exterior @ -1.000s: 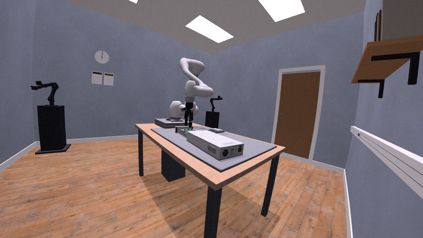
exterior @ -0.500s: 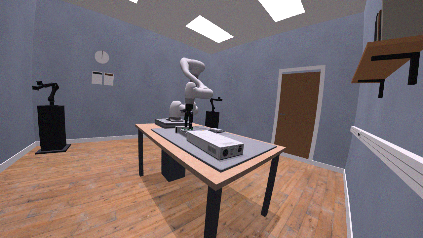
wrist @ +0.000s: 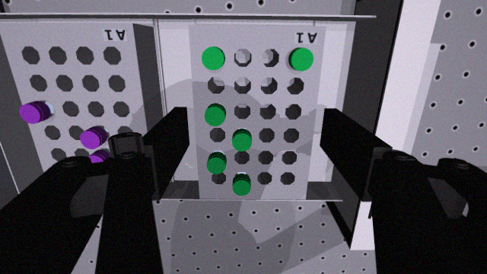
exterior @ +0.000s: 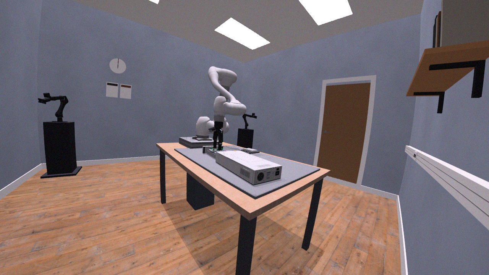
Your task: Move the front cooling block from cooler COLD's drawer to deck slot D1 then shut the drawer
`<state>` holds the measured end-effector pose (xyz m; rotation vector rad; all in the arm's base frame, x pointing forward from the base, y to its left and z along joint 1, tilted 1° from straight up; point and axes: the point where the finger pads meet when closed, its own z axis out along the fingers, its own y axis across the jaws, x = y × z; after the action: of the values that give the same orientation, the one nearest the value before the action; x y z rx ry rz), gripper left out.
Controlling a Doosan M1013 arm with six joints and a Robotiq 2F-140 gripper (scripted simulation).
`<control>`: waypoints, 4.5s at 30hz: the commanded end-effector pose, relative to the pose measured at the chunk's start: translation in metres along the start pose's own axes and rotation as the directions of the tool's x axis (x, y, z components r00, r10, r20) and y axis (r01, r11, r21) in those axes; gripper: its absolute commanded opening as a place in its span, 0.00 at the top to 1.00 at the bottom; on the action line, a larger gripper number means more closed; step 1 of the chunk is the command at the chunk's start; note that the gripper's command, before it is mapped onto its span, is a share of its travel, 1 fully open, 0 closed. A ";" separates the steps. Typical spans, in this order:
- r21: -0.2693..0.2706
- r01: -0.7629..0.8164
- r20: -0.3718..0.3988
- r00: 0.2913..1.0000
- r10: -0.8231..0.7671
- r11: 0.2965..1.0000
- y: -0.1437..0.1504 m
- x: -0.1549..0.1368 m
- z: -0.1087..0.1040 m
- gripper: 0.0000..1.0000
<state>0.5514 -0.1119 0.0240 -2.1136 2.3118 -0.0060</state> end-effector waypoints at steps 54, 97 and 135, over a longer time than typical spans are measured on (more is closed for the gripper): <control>0.001 0.000 0.000 1.000 0.000 1.000 -0.001 0.000 0.019 0.69; 0.001 0.000 0.000 1.000 0.000 1.000 -0.001 0.000 0.019 0.90; 0.001 0.000 0.000 1.000 0.000 1.000 0.000 0.000 0.009 0.90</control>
<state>0.5514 -0.1119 0.0146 -2.1136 2.3118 -0.0059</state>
